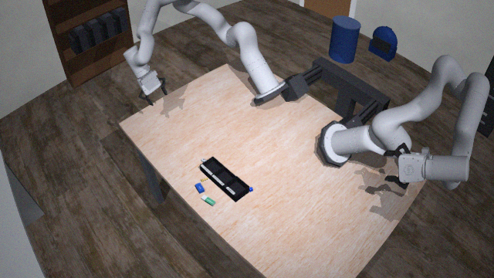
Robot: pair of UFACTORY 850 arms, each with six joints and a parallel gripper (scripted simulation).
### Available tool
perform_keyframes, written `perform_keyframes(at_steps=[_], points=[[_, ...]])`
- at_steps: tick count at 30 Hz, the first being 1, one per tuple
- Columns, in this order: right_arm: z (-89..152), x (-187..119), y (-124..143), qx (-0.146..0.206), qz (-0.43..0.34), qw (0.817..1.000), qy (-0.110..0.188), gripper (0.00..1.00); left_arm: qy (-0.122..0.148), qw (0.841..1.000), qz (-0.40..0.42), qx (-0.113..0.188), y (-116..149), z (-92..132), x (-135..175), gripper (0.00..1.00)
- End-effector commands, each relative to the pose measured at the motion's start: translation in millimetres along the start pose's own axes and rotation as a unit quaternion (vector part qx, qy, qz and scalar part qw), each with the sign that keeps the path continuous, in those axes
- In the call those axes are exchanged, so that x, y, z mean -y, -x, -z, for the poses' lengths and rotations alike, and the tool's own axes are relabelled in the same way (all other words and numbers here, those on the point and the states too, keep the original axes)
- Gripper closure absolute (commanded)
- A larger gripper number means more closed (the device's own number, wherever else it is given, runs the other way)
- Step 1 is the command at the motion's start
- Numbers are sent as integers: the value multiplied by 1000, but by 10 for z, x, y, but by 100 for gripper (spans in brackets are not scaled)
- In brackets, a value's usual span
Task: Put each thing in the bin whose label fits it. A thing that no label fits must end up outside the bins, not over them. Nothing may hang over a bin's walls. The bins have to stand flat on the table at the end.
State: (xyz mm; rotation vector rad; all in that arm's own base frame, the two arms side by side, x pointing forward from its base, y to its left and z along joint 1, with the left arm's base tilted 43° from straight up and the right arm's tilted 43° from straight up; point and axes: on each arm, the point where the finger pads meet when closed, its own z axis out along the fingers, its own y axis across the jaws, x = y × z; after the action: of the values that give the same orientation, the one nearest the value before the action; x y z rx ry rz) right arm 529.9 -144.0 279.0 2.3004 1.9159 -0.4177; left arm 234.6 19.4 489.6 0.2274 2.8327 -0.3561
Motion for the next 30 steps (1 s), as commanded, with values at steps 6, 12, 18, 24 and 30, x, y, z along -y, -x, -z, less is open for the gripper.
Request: perform_keyframes(at_steps=[6, 12, 18, 24, 30], points=[[8, -4, -2, 0, 0, 1000, 1, 0, 19, 996, 12, 83, -10, 168, 82, 0], [8, -4, -2, 0, 0, 1000, 1, 0, 42, 987, 20, 152, -15, 302, 152, 0], [8, -4, -2, 0, 0, 1000, 1, 0, 68, 974, 25, 216, -18, 427, 219, 0], [8, -4, -2, 0, 0, 1000, 1, 0, 86, 963, 27, 256, -20, 504, 262, 0], [8, -4, -2, 0, 0, 1000, 1, 0, 115, 943, 28, 310, -22, 610, 323, 0]])
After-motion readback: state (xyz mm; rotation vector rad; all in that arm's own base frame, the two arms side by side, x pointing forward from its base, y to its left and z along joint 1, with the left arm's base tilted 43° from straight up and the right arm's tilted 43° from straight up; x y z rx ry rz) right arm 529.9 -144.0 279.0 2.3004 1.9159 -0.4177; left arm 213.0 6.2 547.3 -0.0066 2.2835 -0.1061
